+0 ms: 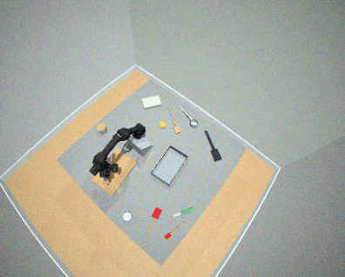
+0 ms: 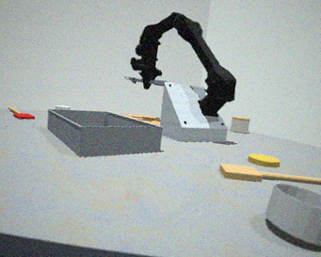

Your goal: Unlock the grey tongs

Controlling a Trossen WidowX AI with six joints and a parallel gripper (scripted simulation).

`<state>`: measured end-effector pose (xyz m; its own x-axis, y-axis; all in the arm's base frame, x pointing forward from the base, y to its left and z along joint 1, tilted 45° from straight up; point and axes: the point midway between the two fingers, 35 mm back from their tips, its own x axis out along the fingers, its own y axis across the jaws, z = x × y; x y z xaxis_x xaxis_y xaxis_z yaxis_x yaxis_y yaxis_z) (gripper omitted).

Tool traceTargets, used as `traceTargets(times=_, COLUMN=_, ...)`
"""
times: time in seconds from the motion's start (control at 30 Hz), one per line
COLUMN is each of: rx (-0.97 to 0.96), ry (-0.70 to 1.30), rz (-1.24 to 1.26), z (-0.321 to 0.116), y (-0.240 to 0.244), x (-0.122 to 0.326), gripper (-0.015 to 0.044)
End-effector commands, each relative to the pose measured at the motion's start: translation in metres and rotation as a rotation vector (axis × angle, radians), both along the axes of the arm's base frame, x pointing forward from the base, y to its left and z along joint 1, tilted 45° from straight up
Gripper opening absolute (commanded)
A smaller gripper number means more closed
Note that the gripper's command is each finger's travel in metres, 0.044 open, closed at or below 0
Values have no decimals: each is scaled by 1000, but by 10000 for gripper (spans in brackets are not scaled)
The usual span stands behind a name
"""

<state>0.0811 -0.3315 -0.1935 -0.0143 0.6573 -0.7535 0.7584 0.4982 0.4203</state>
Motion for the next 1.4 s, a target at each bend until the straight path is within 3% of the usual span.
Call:
traceTargets(times=0.0, rx=-48, ry=-27, rz=-48, z=0, y=-5, x=-1, gripper=-150)
traceTargets(times=1.37, rx=-538, ry=-339, rz=-371, z=1, y=-27, x=-12, gripper=-150)
